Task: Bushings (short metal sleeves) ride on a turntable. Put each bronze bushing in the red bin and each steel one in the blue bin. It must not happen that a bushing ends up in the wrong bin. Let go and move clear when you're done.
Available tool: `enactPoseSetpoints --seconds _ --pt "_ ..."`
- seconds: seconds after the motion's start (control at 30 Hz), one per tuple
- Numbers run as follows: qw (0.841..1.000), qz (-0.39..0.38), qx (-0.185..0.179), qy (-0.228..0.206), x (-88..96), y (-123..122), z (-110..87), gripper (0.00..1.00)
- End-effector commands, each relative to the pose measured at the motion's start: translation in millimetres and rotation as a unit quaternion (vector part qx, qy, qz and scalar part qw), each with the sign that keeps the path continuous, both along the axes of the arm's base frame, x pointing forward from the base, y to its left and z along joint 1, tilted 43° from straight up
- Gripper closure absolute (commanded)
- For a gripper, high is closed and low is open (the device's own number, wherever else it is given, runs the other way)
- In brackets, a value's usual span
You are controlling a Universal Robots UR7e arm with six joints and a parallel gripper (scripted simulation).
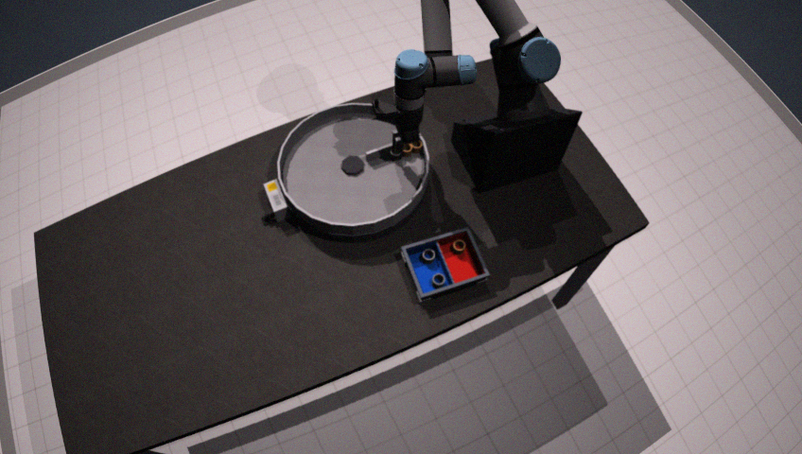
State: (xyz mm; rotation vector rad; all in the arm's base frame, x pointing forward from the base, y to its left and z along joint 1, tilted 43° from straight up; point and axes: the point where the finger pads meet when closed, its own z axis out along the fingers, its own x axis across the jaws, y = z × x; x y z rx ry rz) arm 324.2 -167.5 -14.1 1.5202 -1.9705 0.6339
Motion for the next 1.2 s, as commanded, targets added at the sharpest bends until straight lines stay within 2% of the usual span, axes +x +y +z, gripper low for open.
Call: enactPoseSetpoints --seconds 0.0,0.1,1.17 --pt "1.0 0.001 0.0 -0.001 -0.5 -4.6 -4.5 0.6" --pt "1.0 0.001 0.0 -0.001 -1.8 -10.7 -10.7 0.6" --pt "1.0 0.001 0.0 -0.001 -4.2 -21.4 -22.4 0.6"
